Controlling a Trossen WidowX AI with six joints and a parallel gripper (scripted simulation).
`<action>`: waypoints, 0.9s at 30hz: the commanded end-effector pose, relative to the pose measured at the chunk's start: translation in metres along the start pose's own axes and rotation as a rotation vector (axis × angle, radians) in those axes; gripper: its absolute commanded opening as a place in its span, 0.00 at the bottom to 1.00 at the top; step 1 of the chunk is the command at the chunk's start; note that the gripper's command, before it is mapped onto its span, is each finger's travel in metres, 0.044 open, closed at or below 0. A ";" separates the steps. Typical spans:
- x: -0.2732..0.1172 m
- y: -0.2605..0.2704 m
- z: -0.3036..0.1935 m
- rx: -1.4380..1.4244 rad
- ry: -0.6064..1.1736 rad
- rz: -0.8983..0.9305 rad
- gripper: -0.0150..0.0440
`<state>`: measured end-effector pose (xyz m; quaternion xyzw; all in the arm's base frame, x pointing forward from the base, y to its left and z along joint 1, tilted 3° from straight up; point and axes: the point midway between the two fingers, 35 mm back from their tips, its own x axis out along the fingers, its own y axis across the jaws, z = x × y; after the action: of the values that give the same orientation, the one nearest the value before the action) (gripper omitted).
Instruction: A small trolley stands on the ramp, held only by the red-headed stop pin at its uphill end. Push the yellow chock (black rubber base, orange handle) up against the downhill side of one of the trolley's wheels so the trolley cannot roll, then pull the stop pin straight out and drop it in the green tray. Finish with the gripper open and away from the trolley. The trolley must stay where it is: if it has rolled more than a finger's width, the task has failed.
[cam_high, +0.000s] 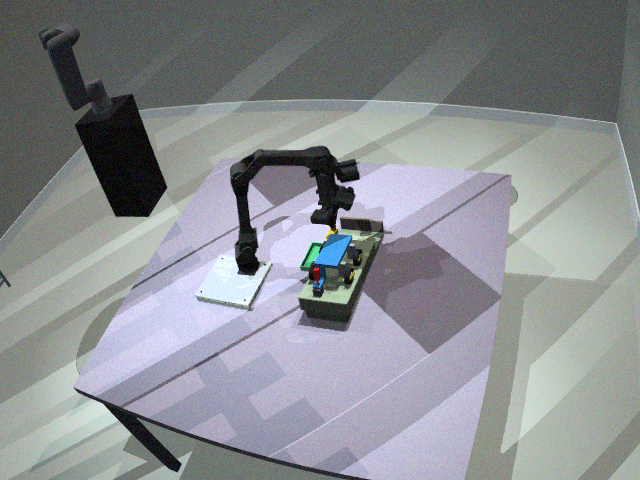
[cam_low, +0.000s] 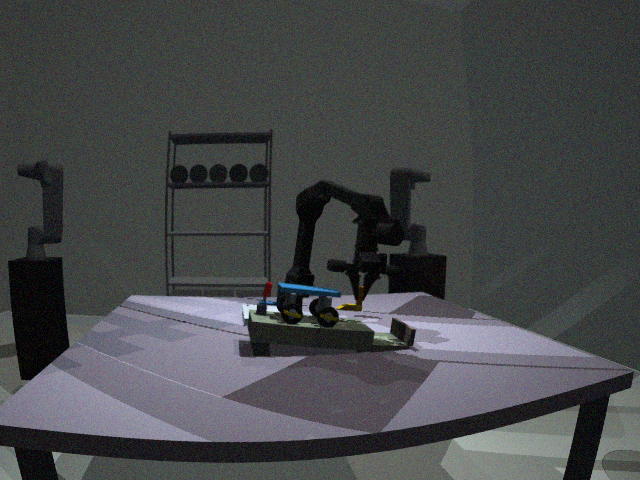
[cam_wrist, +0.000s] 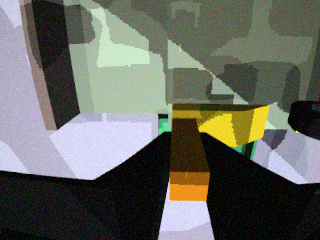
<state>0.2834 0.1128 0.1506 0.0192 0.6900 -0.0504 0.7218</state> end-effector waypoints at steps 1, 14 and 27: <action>0.011 -0.002 0.000 -0.006 -0.001 -0.007 0.25; 0.026 -0.005 0.001 -0.006 -0.001 -0.008 0.25; 0.025 -0.015 0.000 -0.006 -0.001 -0.009 0.25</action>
<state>0.2832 0.1014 0.1252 0.0172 0.6920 -0.0510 0.7199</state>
